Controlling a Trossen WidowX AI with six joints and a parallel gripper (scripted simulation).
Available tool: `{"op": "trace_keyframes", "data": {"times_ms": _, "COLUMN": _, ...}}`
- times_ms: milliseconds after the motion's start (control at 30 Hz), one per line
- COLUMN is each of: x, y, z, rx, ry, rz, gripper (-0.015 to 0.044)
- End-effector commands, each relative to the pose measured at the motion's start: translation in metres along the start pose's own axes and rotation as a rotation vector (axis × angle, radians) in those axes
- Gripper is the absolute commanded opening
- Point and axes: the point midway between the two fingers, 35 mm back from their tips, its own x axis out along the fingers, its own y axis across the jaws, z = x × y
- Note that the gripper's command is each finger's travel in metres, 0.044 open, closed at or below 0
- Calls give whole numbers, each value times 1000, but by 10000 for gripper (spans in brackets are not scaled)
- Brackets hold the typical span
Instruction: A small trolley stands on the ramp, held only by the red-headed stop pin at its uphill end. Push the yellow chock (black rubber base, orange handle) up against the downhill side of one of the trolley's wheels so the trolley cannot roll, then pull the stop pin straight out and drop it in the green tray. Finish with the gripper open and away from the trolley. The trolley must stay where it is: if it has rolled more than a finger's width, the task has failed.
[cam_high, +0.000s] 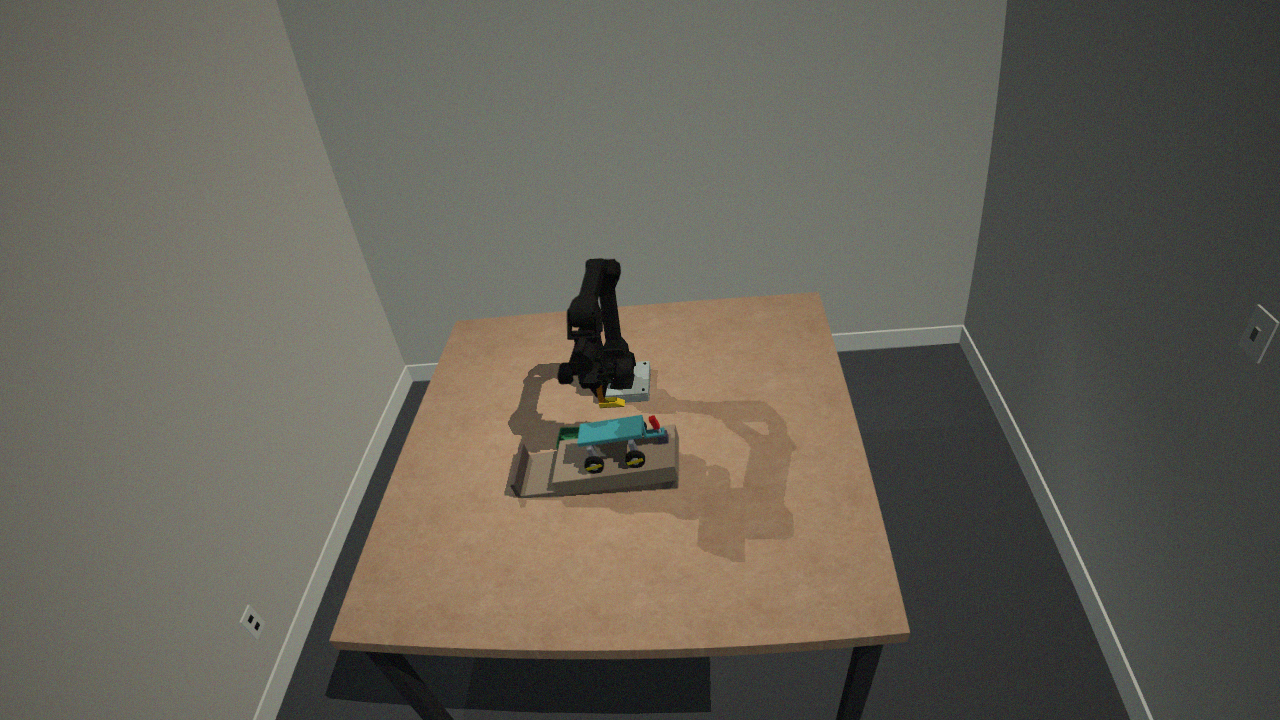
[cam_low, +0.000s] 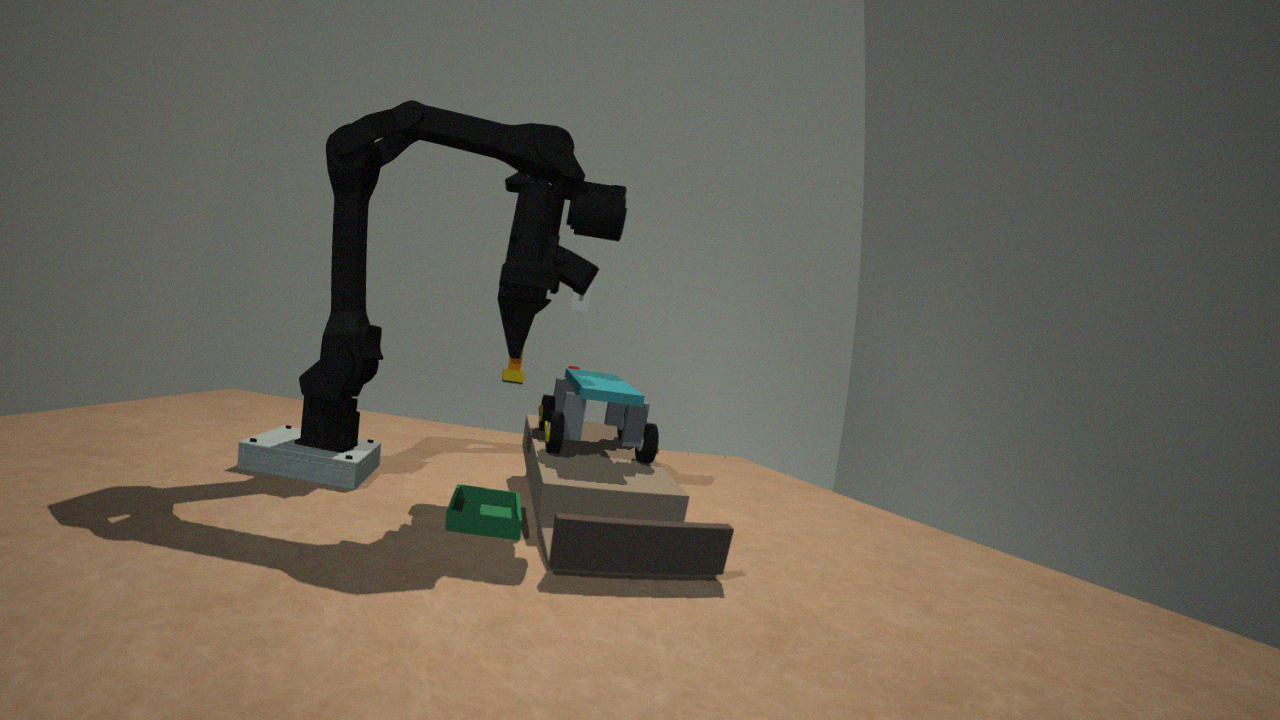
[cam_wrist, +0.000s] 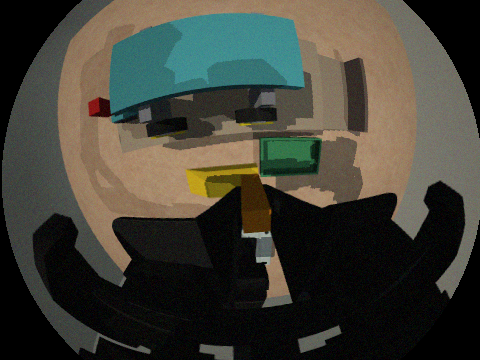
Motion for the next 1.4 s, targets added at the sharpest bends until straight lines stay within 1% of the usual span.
{"op": "trace_keyframes", "data": {"times_ms": 0, "x": 2, "y": -16, "z": 4, "rx": -3, "ry": 2, "rz": 1, "gripper": 0}}
{"op": "trace_keyframes", "data": {"times_ms": 967, "x": 12, "y": -121, "z": 25, "rx": -3, "ry": 0, "rz": -9, "gripper": 0}}
{"op": "trace_keyframes", "data": {"times_ms": 1033, "x": 13, "y": -122, "z": 25, "rx": -3, "ry": 1, "rz": -4, "gripper": 0}}
{"op": "trace_keyframes", "data": {"times_ms": 1233, "x": 13, "y": -126, "z": 25, "rx": -3, "ry": 1, "rz": 105, "gripper": 0}}
{"op": "trace_keyframes", "data": {"times_ms": 1367, "x": 13, "y": -126, "z": 25, "rx": -3, "ry": 1, "rz": 109, "gripper": 0}}
